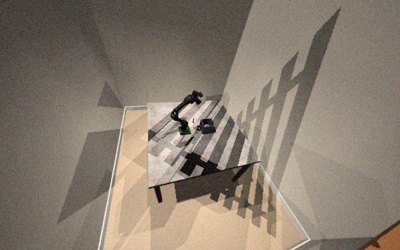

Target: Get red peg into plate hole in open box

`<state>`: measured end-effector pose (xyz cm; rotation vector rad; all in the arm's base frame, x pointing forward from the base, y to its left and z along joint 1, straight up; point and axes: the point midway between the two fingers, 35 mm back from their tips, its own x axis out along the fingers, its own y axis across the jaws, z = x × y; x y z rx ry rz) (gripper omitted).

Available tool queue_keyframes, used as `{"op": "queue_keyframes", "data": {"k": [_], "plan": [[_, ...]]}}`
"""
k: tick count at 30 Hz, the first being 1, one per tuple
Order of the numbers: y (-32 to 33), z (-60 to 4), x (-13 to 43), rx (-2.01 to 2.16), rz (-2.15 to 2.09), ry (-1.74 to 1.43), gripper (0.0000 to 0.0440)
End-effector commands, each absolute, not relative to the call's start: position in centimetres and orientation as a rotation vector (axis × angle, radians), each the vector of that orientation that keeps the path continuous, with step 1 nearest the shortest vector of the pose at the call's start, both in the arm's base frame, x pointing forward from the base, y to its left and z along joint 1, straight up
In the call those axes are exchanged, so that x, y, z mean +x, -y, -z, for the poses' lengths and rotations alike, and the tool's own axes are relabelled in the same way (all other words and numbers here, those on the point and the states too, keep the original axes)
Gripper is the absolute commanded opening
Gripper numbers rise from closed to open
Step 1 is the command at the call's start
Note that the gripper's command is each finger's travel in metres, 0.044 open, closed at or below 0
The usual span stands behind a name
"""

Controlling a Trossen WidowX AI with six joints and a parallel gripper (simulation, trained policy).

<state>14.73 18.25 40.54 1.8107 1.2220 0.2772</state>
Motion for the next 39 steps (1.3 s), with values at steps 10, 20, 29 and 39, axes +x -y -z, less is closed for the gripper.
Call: {"op": "queue_keyframes", "data": {"k": [10, 20, 29, 39], "plan": [[-18.0, -31.8, 18.6, 1.700, 0.117, -1.294, 0.0439], [-17.2, -25.4, 18.8, 1.582, 0.372, -1.403, 0.0440], [-16.4, -20.5, 17.3, 1.454, 0.574, -1.521, 0.0440], [-15.9, -16.5, 15.1, 1.290, 0.753, -1.626, 0.0440]]}}
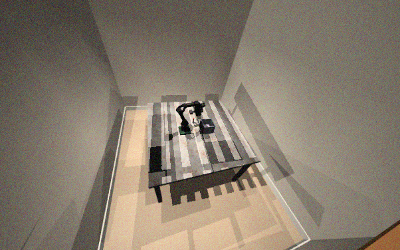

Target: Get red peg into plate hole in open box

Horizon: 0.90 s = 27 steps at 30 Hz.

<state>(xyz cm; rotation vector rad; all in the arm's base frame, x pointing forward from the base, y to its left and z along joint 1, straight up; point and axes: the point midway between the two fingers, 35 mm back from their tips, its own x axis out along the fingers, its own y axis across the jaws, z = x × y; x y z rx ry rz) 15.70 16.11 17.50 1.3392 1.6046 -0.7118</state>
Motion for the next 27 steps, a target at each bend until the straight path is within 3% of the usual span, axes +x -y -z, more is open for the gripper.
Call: {"op": "queue_keyframes", "data": {"k": [1, 27], "plan": [[-15.9, -16.2, 14.9, 1.274, 0.767, -1.631, 0.0440], [-14.9, -8.3, 13.2, 1.061, 0.922, -1.652, 0.0440]]}}
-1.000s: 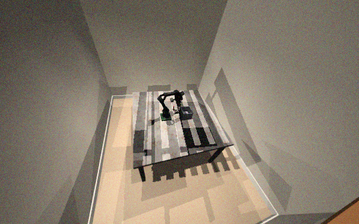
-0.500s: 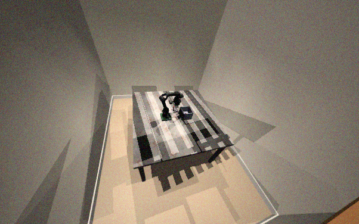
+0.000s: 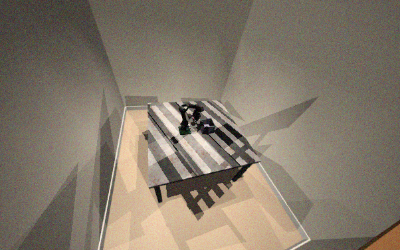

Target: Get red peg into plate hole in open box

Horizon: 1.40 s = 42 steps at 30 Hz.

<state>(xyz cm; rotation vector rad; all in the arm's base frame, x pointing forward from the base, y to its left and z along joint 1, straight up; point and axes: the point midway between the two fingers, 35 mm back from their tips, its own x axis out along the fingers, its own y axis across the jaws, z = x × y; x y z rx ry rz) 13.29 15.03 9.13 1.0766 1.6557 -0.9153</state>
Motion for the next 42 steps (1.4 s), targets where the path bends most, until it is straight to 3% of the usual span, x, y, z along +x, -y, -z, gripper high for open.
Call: {"op": "queue_keyframes", "data": {"k": [1, 4, 7, 21, 42], "plan": [[-14.9, -8.0, 13.2, 1.058, 0.924, -1.650, 0.0438], [-14.8, -7.3, 13.2, 1.051, 0.931, -1.641, 0.0425], [-14.9, -6.6, 13.4, 1.046, 0.926, -1.633, 0.0376], [-15.8, -5.7, 14.7, 1.011, 0.856, -1.632, 0.0021], [-17.9, -13.7, 18.0, 1.207, 0.541, -1.567, 0.0000]]}}
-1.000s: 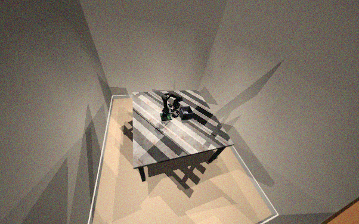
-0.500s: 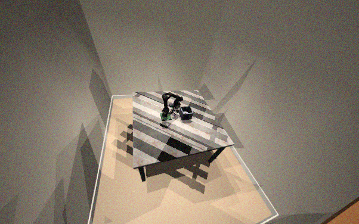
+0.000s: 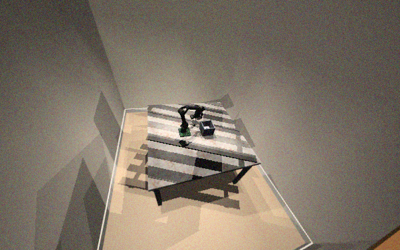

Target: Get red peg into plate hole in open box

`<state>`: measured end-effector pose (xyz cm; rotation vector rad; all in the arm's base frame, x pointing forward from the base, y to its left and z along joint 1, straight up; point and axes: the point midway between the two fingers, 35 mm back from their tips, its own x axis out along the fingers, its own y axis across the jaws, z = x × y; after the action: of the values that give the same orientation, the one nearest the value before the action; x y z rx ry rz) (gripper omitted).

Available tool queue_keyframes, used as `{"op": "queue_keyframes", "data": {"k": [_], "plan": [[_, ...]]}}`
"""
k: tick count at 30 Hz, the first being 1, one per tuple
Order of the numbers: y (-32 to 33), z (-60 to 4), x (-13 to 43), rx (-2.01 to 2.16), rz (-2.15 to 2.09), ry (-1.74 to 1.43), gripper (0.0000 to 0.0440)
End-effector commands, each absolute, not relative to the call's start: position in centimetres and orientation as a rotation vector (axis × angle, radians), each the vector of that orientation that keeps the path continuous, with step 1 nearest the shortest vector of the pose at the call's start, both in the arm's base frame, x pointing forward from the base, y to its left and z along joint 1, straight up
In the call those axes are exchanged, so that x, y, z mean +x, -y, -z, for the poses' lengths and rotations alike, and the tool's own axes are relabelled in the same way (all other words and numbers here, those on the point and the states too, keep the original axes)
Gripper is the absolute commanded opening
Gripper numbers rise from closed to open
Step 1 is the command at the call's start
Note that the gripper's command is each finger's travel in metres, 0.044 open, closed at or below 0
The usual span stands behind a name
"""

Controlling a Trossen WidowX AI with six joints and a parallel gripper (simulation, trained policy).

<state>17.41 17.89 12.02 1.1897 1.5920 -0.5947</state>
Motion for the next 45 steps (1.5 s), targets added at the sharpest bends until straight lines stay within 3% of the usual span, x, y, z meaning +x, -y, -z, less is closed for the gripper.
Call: {"op": "queue_keyframes", "data": {"k": [1, 21, 45], "plan": [[-17.8, -14.2, 18.2, 1.210, 0.527, -1.556, 0.0000], [-11.1, -23.1, 22.8, 1.227, 0.462, -1.233, 0.0000], [-3.5, -20.8, 26.3, 1.185, 0.726, -1.217, 0.0000]]}}
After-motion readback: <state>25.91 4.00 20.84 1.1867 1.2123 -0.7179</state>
